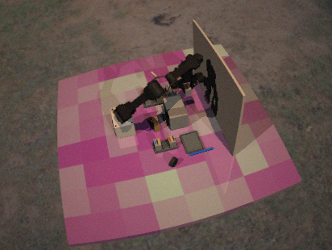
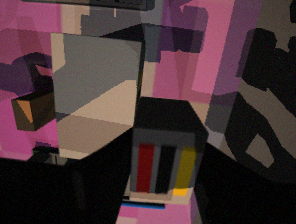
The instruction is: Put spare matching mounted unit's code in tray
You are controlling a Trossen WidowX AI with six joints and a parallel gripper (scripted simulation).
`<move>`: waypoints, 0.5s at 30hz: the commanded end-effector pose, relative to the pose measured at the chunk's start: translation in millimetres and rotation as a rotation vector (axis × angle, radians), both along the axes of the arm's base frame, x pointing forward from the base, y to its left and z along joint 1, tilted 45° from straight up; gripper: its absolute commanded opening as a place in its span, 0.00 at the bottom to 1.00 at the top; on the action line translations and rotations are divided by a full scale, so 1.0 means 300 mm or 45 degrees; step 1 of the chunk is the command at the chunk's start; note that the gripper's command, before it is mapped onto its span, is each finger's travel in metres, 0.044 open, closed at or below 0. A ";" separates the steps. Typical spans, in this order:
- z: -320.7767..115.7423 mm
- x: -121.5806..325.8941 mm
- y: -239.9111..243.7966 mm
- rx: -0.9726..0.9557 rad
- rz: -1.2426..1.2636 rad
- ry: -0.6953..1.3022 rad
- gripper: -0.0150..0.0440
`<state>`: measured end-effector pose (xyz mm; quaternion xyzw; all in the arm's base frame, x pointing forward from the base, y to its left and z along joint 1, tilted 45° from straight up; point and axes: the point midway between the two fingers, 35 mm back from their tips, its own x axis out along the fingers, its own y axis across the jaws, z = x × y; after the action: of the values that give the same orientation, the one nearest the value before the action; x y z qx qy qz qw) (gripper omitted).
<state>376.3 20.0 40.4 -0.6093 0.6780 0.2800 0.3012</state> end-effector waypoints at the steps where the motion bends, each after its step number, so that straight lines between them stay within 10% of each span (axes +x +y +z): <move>1: 0.068 -0.005 -0.073 -0.007 0.010 -0.004 0.25; 15: 0.308 -0.085 -0.332 -0.038 0.004 -0.003 0.25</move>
<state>358.9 -64.2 116.6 -0.6126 0.6797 0.2719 0.2979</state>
